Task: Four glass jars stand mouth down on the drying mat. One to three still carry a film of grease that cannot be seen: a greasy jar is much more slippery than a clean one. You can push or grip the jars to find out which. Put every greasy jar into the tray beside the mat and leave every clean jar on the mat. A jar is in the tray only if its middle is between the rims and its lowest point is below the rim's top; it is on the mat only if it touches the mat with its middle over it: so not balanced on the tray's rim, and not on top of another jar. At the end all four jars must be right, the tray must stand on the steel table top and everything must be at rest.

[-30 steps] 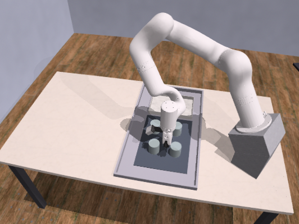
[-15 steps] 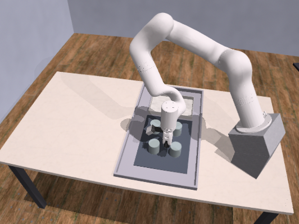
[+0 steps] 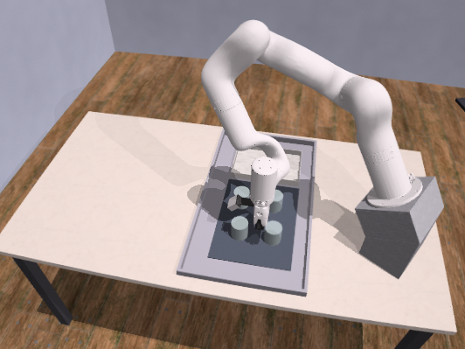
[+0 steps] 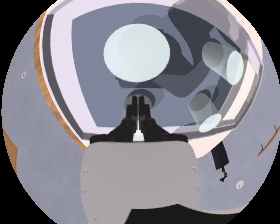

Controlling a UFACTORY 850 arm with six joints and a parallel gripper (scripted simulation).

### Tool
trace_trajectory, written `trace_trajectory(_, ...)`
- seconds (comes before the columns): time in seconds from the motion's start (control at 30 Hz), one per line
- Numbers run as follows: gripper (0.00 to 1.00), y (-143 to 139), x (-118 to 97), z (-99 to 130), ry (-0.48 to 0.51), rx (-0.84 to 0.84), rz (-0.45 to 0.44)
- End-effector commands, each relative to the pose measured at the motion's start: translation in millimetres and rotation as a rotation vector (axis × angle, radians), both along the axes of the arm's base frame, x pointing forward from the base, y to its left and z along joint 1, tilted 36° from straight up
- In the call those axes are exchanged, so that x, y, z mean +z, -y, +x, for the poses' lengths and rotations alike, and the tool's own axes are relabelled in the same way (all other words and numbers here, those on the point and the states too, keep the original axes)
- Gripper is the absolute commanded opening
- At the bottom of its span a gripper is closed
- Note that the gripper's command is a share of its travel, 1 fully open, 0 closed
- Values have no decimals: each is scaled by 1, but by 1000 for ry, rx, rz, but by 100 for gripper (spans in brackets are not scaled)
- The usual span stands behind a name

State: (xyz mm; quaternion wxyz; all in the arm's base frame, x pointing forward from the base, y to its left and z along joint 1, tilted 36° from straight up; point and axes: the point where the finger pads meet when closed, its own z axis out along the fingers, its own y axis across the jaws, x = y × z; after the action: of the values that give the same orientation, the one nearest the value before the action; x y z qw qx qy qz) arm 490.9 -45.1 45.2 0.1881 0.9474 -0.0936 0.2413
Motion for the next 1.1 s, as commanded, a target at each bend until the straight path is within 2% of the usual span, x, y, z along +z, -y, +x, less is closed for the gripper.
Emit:
trace_trajectory(0.0,0,0,0,0,1,0,0)
trace_trajectory(1.07,0,-1,-2,-3,1,0,0)
